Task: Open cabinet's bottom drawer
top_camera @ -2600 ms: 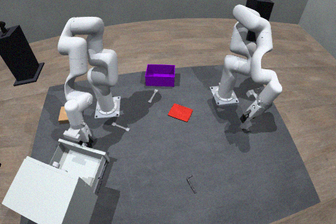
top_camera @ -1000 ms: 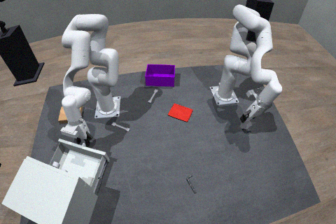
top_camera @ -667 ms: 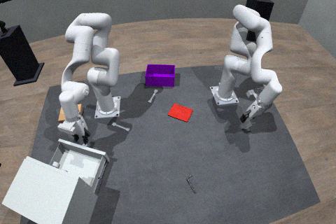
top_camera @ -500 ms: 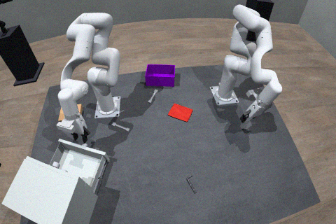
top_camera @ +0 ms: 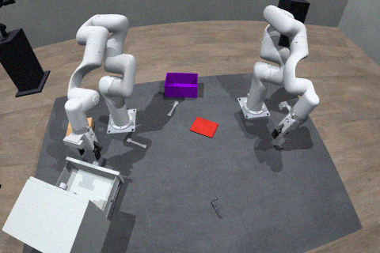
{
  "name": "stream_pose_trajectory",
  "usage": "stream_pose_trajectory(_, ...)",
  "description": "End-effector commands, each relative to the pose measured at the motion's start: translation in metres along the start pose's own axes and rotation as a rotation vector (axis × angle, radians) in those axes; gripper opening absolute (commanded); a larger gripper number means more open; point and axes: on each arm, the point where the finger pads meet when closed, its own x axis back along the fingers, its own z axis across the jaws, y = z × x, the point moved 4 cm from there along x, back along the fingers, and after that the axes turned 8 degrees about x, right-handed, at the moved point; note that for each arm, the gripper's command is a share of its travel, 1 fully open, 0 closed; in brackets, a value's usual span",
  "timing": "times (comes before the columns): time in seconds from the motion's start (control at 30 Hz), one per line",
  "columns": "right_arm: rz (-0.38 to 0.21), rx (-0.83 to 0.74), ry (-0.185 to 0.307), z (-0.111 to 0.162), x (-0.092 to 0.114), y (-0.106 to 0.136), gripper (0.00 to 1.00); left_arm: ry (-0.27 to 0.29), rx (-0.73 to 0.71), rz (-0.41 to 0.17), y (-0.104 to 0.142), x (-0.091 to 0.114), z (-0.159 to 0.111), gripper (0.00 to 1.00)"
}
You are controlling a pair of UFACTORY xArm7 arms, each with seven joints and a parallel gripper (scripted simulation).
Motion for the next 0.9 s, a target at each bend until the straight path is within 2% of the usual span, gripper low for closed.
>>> stream_pose_trajectory(0.0,0.005,0.0,0.001,0.001,0.011,-0.003,1.0,-0.001,0.0,-0.003,0.001,0.001,0.0,1.0)
stream_pose_trajectory(0.1,0.005,0.0,0.001,0.001,0.022,-0.006,1.0,-0.001,0.0,-0.003,0.001,0.001,0.0,1.0)
stream_pose_trajectory(0.17,0.005,0.0,0.001,0.001,0.022,-0.006,1.0,-0.001,0.0,-0.003,0.001,0.001,0.0,1.0)
stream_pose_trajectory(0.6,0.005,0.0,0.001,0.003,0.083,-0.018,1.0,-0.001,0.0,-0.003,0.001,0.001,0.0,1.0)
stream_pose_trajectory(0.87,0.005,0.0,0.001,0.003,0.094,-0.021,1.0,-0.001,0.0,-0.003,0.001,0.001,0.0,1.0)
